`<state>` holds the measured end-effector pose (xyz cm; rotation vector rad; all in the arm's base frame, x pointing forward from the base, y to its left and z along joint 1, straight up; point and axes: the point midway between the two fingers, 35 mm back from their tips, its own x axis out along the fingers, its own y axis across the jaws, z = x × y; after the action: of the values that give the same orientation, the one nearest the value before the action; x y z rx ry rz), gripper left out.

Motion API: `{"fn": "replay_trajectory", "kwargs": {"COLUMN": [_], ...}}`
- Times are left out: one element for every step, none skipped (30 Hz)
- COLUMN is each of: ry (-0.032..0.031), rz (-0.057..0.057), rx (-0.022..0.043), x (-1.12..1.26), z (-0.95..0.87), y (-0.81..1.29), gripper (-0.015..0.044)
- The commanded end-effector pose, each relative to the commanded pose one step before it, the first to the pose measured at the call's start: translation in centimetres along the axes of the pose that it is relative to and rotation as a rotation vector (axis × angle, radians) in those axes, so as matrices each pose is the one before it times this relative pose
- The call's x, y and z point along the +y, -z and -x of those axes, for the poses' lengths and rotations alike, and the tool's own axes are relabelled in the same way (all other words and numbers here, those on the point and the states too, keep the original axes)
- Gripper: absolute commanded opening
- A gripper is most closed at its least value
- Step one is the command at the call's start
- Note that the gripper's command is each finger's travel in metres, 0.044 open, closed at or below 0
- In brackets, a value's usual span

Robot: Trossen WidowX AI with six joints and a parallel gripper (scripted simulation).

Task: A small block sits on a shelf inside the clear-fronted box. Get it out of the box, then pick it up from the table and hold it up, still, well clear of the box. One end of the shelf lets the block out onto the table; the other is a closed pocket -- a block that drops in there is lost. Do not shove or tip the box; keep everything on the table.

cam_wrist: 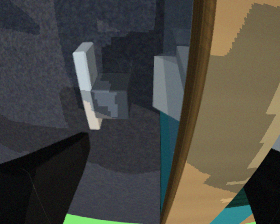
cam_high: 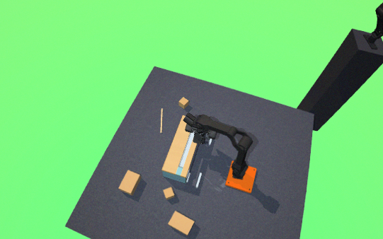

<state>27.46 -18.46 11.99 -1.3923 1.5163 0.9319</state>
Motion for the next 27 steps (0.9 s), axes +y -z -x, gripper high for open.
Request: {"fn": "replay_trajectory", "kwargs": {"ry": [0.01108,-0.00012,-0.00013,-0.00009,-0.00003,0.00000,0.00000,0.01262,-0.00018,-0.00043,0.00207,0.00215,0.00122,0.00028,-0.00071,-0.00173,-0.00267,-0.00358,-0.00401,-0.00581,-0.00685,-0.00775,-0.00859,-0.00937,-0.01007,-0.01070,-0.01125], "rz": [-0.0033,-0.0007,-0.0007,-0.0004,-0.0001,0.0000,0.0000,-0.0013,-0.0214,-0.0643,-0.0934,-0.1048,-0.1048,-0.1047,-0.1045,-0.1043,-0.1042,-0.1042,-0.1096,-0.1096,-0.1095,-0.1095,-0.1095,-0.1094,-0.1094,-0.1093,-0.1093], "rx": [0.00207,0.00099,0.00090,0.00058,0.00020,0.00000,0.00000,0.00330,0.00346,0.01055,-0.00365,-0.01141,-0.01151,-0.01155,-0.01169,-0.01171,-0.01150,-0.01123,-0.01153,-0.01134,-0.01078,-0.01014,-0.00941,-0.00863,-0.00777,-0.00686,-0.00590], "x": [-0.193,0.043,0.067,0.057,0.022,0.000,0.000,-0.211,0.158,0.471,0.236,0.107,0.093,0.079,0.063,0.048,0.033,0.019,0.002,-0.004,-0.016,-0.029,-0.042,-0.054,-0.064,-0.074,-0.082], "z": [2.337,0.890,0.816,0.529,0.180,0.000,0.000,-0.302,-0.023,-0.068,-0.068,-0.059,-0.054,-0.050,-0.045,-0.040,-0.036,-0.032,-0.017,-0.021,-0.018,-0.013,-0.009,-0.004,0.000,0.005,0.009], "y": [0.866,0.285,0.252,0.159,0.053,0.000,0.000,-0.018,0.270,0.810,0.371,0.117,0.127,0.135,0.132,0.128,0.132,0.134,0.146,0.122,0.117,0.113,0.108,0.101,0.093,0.084,0.074], "gripper": [0.0400,0.0400,0.0400,0.0400,0.0400,0.0400,0.0400,0.0400,0.0374,0.0348,0.0321,0.0295,0.0285,0.0285,0.0285,0.0285,0.0285,0.0285,0.0285,0.0285,0.0285,0.0285,0.0285,0.0285,0.0285,0.0285,0.0285]}}
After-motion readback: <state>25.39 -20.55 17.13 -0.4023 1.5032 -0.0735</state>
